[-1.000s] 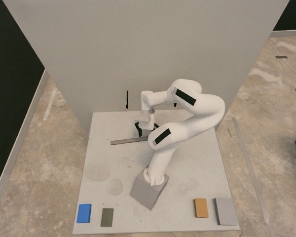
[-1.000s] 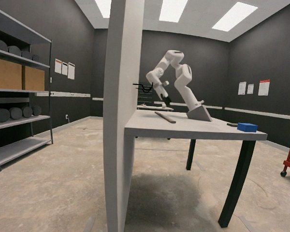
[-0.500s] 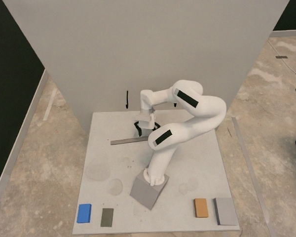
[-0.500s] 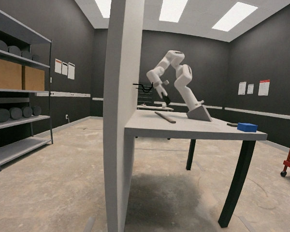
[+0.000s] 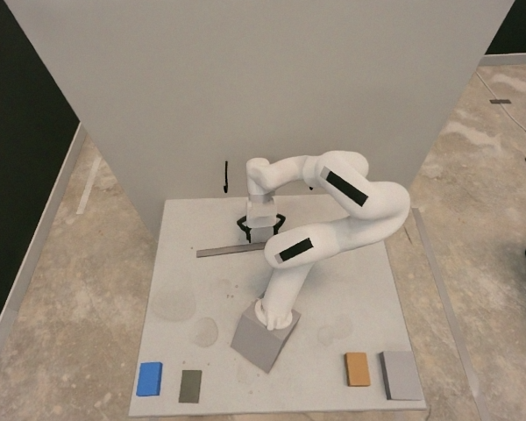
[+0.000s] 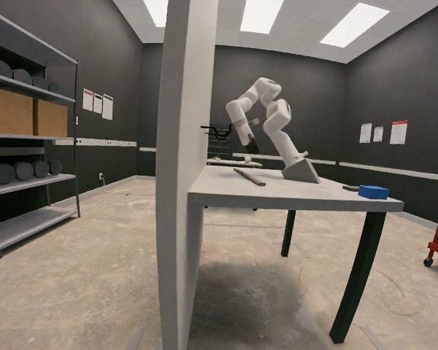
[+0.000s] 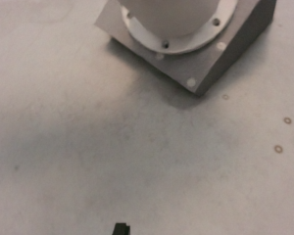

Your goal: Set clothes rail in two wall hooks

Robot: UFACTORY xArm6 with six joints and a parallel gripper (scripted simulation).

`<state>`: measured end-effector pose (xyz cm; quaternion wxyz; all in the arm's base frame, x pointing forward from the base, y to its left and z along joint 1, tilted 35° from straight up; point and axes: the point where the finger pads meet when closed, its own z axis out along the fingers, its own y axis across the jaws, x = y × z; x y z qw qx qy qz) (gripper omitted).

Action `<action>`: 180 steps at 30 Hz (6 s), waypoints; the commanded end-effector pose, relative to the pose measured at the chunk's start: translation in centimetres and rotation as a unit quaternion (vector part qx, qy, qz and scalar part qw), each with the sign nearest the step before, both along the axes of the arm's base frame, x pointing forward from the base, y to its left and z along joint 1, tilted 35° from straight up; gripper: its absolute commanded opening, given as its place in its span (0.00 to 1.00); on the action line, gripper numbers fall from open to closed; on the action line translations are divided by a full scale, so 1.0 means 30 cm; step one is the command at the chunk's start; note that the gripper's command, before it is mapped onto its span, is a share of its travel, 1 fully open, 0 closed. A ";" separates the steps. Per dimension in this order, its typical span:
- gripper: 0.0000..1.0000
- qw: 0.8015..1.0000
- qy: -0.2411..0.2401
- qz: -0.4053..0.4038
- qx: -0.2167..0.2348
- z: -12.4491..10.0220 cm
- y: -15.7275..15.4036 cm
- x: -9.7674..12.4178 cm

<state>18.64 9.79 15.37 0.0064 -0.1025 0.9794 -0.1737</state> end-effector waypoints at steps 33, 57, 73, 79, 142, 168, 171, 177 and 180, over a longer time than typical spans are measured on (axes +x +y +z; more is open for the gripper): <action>1.00 0.860 0.025 0.500 -0.099 0.109 0.028 0.018; 1.00 0.692 0.040 0.697 -0.186 0.157 0.051 0.031; 1.00 0.692 0.040 0.697 -0.186 0.171 0.055 0.022; 1.00 0.692 0.040 0.697 -0.186 0.148 0.049 0.037; 1.00 0.692 0.040 0.697 -0.186 -0.107 -0.025 0.200; 1.00 0.692 0.040 0.697 -0.186 -0.132 -0.033 0.217; 1.00 0.692 0.040 0.697 -0.186 -0.138 -0.034 0.220; 1.00 0.692 0.040 0.697 -0.186 -0.149 -0.037 0.227; 1.00 0.692 0.040 0.697 -0.186 -0.154 -0.039 0.231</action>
